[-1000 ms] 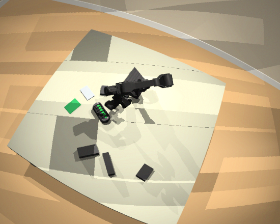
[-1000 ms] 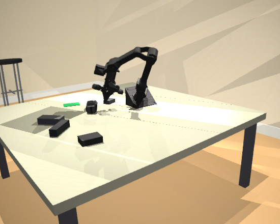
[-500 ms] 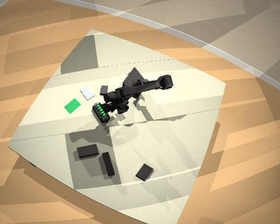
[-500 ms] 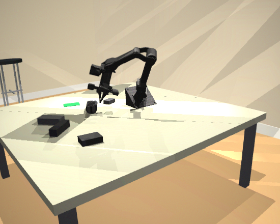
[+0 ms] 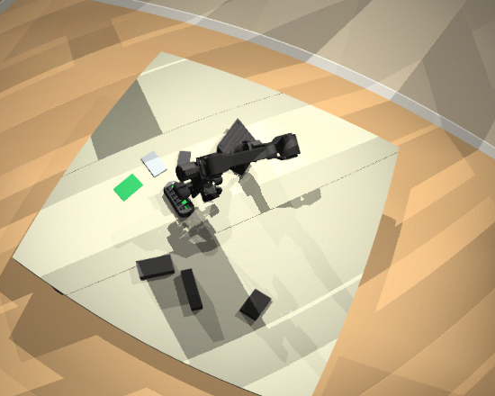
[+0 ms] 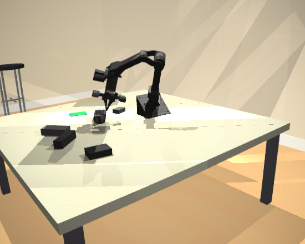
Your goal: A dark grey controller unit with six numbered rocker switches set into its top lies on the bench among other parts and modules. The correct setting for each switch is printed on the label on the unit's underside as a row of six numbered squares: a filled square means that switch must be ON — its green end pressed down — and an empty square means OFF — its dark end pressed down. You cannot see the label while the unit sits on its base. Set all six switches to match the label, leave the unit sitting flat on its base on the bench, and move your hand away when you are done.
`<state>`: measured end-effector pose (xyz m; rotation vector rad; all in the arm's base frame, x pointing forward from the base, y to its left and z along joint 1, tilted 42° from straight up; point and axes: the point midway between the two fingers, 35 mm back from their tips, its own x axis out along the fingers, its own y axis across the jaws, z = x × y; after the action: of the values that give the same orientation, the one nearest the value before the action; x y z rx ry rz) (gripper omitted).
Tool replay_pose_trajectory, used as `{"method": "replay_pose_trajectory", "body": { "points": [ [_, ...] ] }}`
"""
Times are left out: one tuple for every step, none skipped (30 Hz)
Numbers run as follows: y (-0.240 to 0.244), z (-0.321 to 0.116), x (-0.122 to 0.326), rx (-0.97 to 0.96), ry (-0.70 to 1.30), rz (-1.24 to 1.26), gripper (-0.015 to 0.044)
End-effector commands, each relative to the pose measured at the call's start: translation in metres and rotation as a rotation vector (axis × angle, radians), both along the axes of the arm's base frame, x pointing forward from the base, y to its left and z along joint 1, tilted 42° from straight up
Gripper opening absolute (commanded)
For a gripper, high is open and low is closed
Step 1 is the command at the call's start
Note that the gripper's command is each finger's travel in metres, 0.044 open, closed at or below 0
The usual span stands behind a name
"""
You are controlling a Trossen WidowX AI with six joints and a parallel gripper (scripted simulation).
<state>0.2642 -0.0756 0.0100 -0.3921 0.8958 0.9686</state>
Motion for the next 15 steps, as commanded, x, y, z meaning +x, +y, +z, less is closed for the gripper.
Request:
{"method": "replay_pose_trajectory", "body": {
  "points": [
    [-0.020, -0.008, 0.005, 0.010, 0.038, 0.020, 0.0000],
    [-0.025, -0.011, 0.006, 0.014, 0.047, 0.026, 0.0000],
    [-0.030, -0.013, 0.007, 0.019, 0.055, 0.034, 0.0000],
    [-0.035, -0.015, 0.008, 0.023, 0.064, 0.041, 0.0000],
    [-0.040, -0.018, 0.008, 0.029, 0.073, 0.048, 0.0000],
    [-0.044, -0.020, 0.009, 0.034, 0.081, 0.055, 0.0000],
    [-0.049, -0.023, 0.009, 0.040, 0.089, 0.063, 0.0000],
    [-0.054, -0.026, 0.010, 0.047, 0.097, 0.070, 0.0000],
    [-0.058, -0.029, 0.010, 0.053, 0.104, 0.078, 0.0000],
    [-0.063, -0.032, 0.010, 0.061, 0.111, 0.085, 0.0000],
    [-0.067, -0.035, 0.010, 0.068, 0.119, 0.093, 0.0000],
    [-0.072, -0.038, 0.010, 0.076, 0.125, 0.101, 0.0000],
    [-0.076, -0.041, 0.009, 0.084, 0.132, 0.109, 0.0000],
    [-0.080, -0.044, 0.009, 0.093, 0.138, 0.117, 0.0000],
    [-0.084, -0.047, 0.008, 0.102, 0.144, 0.124, 0.0000]
  ]
}}
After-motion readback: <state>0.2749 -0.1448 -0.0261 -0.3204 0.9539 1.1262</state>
